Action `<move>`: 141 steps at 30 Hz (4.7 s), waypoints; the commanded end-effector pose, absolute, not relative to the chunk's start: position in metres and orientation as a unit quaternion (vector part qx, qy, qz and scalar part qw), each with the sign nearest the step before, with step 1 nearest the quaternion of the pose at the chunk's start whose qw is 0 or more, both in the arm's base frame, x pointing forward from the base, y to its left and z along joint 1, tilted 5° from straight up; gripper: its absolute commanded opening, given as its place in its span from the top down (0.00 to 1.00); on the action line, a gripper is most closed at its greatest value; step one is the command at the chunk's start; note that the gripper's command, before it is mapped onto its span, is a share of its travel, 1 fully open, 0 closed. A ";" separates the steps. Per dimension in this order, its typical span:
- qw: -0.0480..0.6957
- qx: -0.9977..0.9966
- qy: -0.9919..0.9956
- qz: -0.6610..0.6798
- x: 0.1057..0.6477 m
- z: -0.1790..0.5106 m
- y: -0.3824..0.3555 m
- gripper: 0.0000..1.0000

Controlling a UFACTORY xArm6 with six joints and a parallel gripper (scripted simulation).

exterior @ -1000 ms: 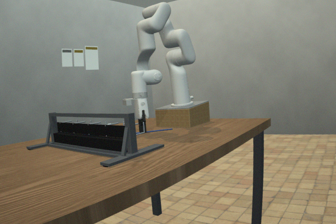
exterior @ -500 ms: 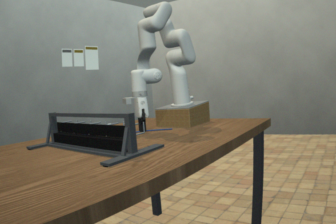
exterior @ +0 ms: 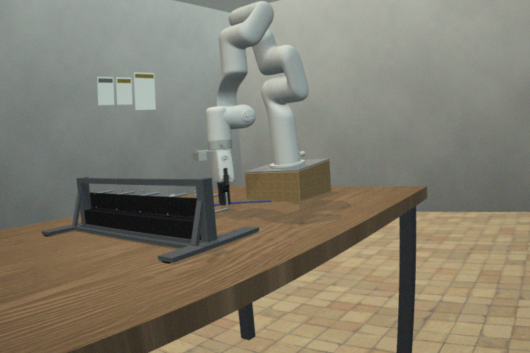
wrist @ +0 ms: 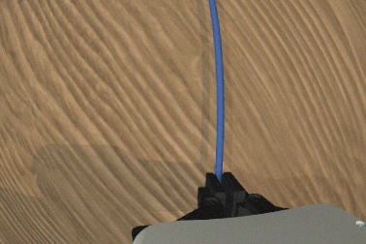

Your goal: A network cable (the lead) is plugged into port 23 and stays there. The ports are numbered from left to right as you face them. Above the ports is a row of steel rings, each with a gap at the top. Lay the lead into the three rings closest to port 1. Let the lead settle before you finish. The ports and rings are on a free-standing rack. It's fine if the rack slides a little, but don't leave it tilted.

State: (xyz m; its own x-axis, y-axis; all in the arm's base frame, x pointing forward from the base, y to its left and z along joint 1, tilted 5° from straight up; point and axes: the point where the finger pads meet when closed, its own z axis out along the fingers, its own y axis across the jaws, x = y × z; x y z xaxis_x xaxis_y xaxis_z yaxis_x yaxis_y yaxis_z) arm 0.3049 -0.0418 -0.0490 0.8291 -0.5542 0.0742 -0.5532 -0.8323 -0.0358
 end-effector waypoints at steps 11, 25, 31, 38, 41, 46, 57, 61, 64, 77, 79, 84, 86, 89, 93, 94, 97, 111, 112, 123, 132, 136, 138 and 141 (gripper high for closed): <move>0.001 -0.956 0.290 -0.041 0.305 -0.038 -0.042 1.00; 0.001 -0.956 0.290 -0.041 0.304 -0.025 -0.041 1.00; 0.001 -0.956 0.291 -0.041 0.304 -0.024 -0.041 1.00; 0.002 -0.947 0.319 -0.041 0.323 -0.015 -0.029 1.00; 0.004 -0.932 0.360 -0.040 0.348 -0.001 -0.009 1.00; 0.006 -0.914 0.404 -0.040 0.377 0.014 0.013 1.00; 0.010 -0.869 0.493 -0.039 0.435 0.046 0.057 1.00; 0.012 -0.851 0.524 -0.039 0.457 0.057 0.073 1.00; 0.013 -0.835 0.549 -0.039 0.474 0.067 0.086 1.00; 0.017 -0.766 0.641 -0.037 0.542 0.104 0.138 1.00; 0.018 -0.754 0.656 -0.037 0.554 0.110 0.147 1.00; 0.019 -0.733 0.679 -0.036 0.572 0.119 0.160 1.00; 0.019 -0.732 0.680 -0.036 0.572 0.120 0.161 1.00; 0.019 -0.732 0.680 -0.036 0.572 0.120 0.161 1.00; 0.019 -0.732 0.680 -0.036 0.572 0.120 0.161 1.00; 0.019 -0.732 0.680 -0.036 0.572 0.120 0.161 1.00; 0.019 -0.732 0.680 -0.036 0.572 0.120 0.161 1.00; 0.019 -0.732 0.680 -0.036 0.573 0.120 0.161 1.00; 0.019 -0.732 0.680 -0.036 0.573 0.120 0.161 1.00; 0.019 -0.732 0.680 -0.036 0.573 0.120 0.161 1.00; 0.019 -0.732 0.680 -0.036 0.573 0.120 0.161 1.00; 0.019 -0.732 0.680 -0.036 0.573 0.119 0.161 1.00; 0.019 -0.732 0.680 -0.036 0.573 0.119 0.161 1.00; 0.019 -0.732 0.680 -0.036 0.573 0.118 0.161 1.00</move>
State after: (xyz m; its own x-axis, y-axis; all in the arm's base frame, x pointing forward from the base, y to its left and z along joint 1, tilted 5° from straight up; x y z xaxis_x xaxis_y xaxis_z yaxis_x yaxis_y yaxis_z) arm 0.5715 0.1597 0.1159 0.0718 -0.9970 0.0289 -0.9948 -0.0737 -0.0706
